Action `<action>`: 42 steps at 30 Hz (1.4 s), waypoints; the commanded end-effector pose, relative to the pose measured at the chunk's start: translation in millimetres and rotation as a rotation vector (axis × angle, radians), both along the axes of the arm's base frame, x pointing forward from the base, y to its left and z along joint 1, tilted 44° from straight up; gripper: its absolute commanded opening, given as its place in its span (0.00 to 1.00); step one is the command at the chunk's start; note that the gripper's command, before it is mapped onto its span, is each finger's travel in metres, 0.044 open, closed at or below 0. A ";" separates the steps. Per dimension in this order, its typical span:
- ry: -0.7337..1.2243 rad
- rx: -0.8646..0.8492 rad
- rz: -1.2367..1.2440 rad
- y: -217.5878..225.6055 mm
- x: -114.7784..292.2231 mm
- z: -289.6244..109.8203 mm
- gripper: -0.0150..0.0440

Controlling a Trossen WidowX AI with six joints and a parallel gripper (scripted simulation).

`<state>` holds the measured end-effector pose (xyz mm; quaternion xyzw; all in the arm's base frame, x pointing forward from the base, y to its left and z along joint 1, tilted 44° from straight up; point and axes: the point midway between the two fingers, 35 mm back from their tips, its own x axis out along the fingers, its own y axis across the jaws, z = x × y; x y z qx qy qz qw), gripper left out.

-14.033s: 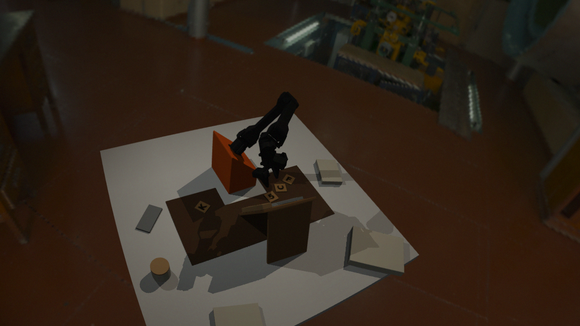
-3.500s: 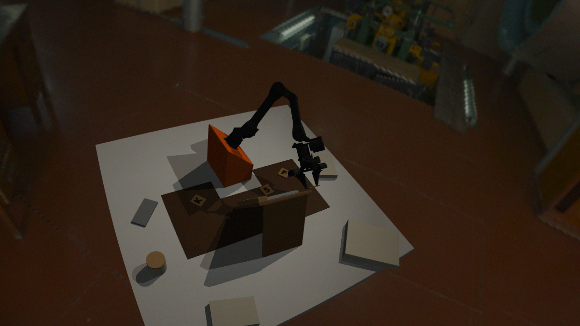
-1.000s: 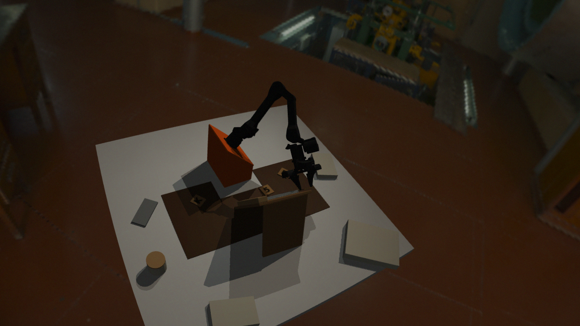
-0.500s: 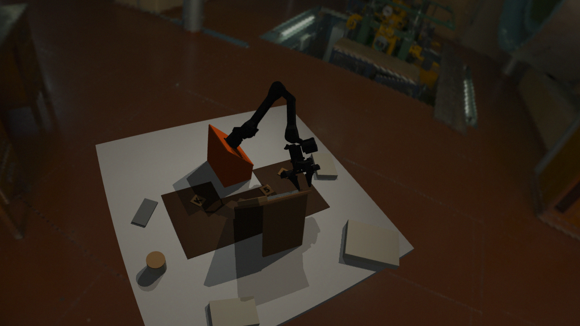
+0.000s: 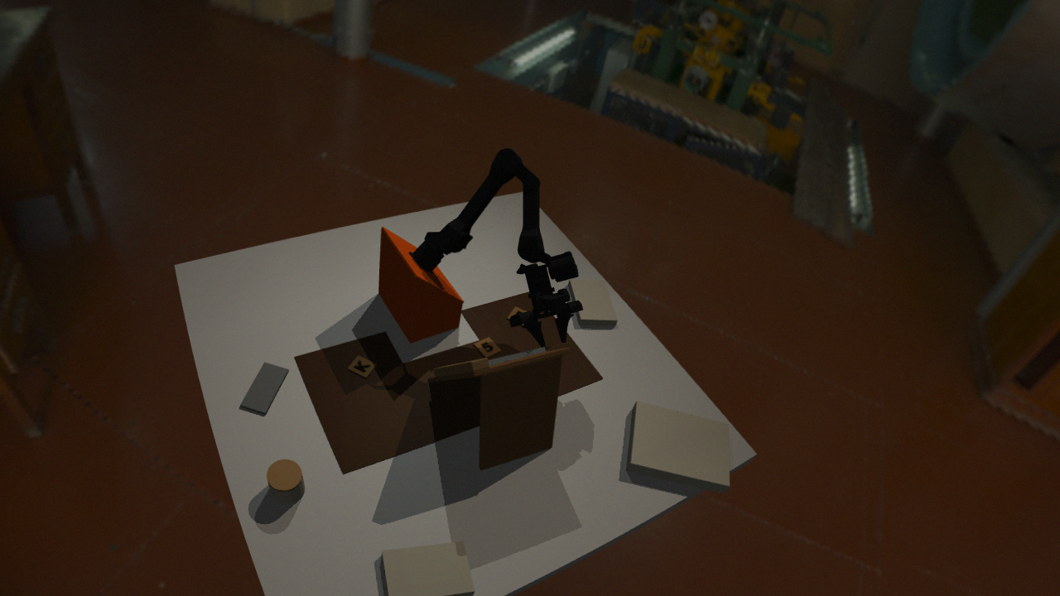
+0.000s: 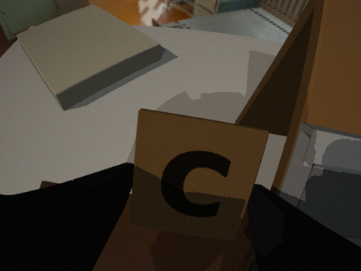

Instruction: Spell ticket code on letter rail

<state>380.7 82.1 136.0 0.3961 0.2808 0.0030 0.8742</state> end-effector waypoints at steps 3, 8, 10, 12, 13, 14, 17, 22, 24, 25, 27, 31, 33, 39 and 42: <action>0.005 -0.003 0.008 -1.4 -2.1 -4.7 0.25; 0.005 -0.003 0.008 -3.2 -2.6 -6.5 0.25; 0.005 -0.003 0.008 -3.9 -2.8 -7.2 0.25; 0.005 -0.003 0.008 -4.5 -3.0 -7.9 0.25; 0.005 -0.003 0.008 -4.9 -3.1 -8.2 0.25; 0.005 -0.003 0.008 -5.2 -3.2 -8.6 0.25; 0.005 -0.003 0.008 -6.3 -3.6 -9.6 0.25; 0.005 -0.003 0.008 -8.1 -4.1 -11.4 0.25; 0.005 -0.003 0.008 -8.8 -4.3 -12.1 0.25; 0.005 -0.003 0.008 -9.1 -4.4 -12.4 0.25; 0.005 -0.003 0.008 -9.8 -4.6 -13.1 0.25; 0.005 -0.003 0.008 -11.2 -5.0 -14.5 0.25; 0.005 -0.003 0.008 -11.9 -5.2 -15.2 0.25; 0.005 -0.003 0.008 -14.0 -5.9 -17.2 0.25; 0.006 -0.004 0.008 -15.5 -6.3 -18.7 0.25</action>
